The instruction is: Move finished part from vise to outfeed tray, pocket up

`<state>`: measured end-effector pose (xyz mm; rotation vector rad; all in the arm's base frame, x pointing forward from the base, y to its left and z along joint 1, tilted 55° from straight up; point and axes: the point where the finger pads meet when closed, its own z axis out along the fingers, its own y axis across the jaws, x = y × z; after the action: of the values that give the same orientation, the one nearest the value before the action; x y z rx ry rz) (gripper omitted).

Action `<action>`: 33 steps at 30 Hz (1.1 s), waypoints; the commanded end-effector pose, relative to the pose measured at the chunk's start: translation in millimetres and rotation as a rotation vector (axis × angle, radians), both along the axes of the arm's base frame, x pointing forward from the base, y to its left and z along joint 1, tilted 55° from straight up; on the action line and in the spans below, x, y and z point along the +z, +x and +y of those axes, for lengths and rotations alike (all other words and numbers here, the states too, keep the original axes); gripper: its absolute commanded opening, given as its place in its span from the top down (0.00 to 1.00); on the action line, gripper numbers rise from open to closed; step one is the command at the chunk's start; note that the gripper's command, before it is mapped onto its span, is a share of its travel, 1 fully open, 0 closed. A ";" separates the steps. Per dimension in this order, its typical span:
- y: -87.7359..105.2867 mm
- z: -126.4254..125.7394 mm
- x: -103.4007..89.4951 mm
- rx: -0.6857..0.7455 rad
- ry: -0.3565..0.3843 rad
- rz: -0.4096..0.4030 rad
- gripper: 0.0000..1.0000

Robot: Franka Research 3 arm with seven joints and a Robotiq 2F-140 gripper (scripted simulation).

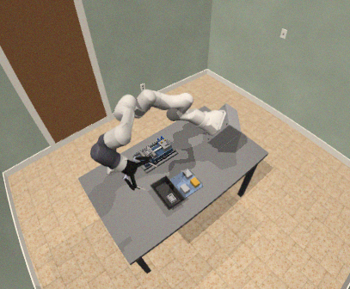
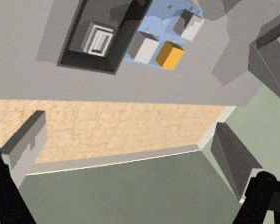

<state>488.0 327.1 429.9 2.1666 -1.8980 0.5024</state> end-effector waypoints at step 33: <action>-32.6 -89.7 51.1 0.589 -0.187 0.171 0.00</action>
<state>456.4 244.5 477.1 2.4496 -1.2628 0.5592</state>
